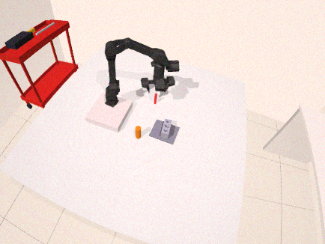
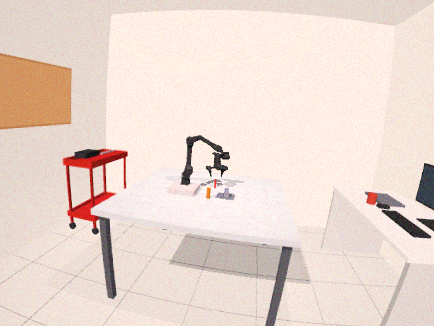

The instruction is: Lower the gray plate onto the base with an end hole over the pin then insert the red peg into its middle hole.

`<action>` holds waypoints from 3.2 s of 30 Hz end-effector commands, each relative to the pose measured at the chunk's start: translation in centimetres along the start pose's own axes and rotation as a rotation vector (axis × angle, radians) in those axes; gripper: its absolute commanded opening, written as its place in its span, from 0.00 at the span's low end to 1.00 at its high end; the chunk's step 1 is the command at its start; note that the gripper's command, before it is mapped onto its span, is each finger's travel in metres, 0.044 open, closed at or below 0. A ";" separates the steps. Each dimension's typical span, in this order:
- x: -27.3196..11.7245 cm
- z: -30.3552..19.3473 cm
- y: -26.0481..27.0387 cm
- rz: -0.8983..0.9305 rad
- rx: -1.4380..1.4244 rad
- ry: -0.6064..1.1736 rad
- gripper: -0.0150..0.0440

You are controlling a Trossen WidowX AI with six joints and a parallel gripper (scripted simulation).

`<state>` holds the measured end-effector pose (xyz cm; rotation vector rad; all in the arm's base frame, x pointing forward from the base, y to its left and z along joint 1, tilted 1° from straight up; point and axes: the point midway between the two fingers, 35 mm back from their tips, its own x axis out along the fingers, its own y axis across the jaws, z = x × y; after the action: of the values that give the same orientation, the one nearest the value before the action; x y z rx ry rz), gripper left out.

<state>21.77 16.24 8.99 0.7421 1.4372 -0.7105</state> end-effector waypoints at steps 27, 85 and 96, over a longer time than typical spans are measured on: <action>5.1 0.0 -0.3 -0.007 0.004 0.003 1.00; -1.7 0.1 0.6 -0.007 0.003 0.000 0.25; -1.9 2.7 1.7 -0.006 0.003 -0.002 0.25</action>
<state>23.89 15.55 10.82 0.7434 1.4351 -0.7196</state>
